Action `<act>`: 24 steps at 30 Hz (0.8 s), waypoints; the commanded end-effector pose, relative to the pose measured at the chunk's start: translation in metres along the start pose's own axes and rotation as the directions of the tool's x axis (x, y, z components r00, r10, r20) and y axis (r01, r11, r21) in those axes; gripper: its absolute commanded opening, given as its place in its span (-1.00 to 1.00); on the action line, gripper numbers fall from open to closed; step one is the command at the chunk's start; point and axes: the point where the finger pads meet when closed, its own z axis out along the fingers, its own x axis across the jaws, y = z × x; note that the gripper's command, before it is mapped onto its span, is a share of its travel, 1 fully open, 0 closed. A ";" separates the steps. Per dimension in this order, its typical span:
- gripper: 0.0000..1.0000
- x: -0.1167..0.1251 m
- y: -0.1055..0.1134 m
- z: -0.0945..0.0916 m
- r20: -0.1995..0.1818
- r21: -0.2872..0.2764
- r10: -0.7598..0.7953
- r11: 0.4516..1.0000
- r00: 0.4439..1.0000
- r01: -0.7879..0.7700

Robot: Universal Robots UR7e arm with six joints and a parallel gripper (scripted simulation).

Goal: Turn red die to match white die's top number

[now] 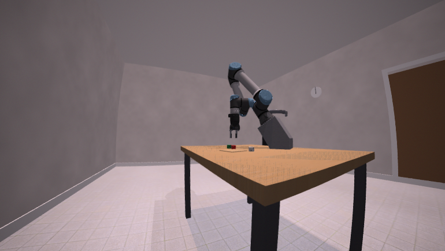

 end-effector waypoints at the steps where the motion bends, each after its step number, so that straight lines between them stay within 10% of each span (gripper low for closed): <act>1: 0.74 0.000 0.000 0.000 0.001 0.000 0.000 1.000 1.000 0.000; 24: 0.74 0.000 0.000 0.019 0.001 0.000 0.000 1.000 1.000 0.000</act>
